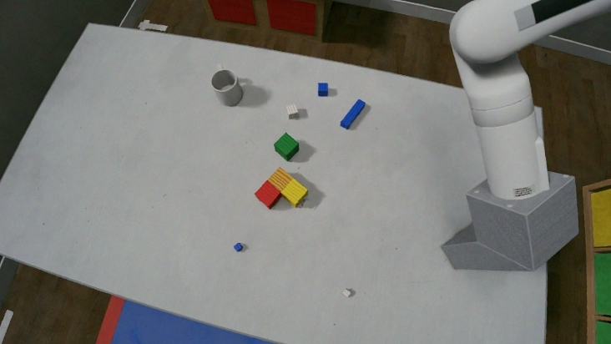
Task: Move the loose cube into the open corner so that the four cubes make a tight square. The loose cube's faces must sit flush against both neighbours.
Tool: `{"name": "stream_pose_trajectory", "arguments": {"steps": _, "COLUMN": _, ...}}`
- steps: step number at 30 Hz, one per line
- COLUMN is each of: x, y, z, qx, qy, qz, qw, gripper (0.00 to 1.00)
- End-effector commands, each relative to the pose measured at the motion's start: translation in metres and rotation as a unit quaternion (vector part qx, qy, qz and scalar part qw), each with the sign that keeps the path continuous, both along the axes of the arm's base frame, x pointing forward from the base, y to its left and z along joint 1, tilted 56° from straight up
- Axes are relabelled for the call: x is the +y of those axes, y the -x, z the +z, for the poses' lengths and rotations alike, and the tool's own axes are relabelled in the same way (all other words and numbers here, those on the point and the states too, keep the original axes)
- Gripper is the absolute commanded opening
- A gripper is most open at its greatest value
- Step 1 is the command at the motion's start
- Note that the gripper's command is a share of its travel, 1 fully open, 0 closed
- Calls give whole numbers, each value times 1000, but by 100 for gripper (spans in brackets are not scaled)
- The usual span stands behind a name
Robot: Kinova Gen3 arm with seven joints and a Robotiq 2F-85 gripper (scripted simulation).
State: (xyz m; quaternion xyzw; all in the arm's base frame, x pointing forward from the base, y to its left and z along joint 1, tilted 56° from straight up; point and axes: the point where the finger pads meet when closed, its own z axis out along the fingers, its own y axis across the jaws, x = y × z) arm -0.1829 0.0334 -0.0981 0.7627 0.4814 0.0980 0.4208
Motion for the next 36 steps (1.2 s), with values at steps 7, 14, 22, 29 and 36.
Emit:
{"name": "stream_pose_trajectory", "arguments": {"steps": 7, "x": 16, "y": 2, "z": -1, "qx": 15, "qy": -6, "qz": 4, "qw": 1000, "gripper": 100}}
{"name": "stream_pose_trajectory", "arguments": {"steps": 14, "x": 29, "y": 3, "z": -2, "qx": 25, "qy": -12, "qz": 6, "qw": 1000, "gripper": 100}}
{"name": "stream_pose_trajectory", "arguments": {"steps": 22, "x": 41, "y": 3, "z": -3, "qx": 35, "qy": -19, "qz": 8, "qw": 999, "gripper": 100}}
{"name": "stream_pose_trajectory", "arguments": {"steps": 29, "x": 54, "y": 2, "z": -4, "qx": 44, "qy": -25, "qz": 10, "qw": 999, "gripper": 100}}
{"name": "stream_pose_trajectory", "arguments": {"steps": 36, "x": 67, "y": 1, "z": -4, "qx": 53, "qy": -32, "qz": 12, "qw": 998, "gripper": 100}}
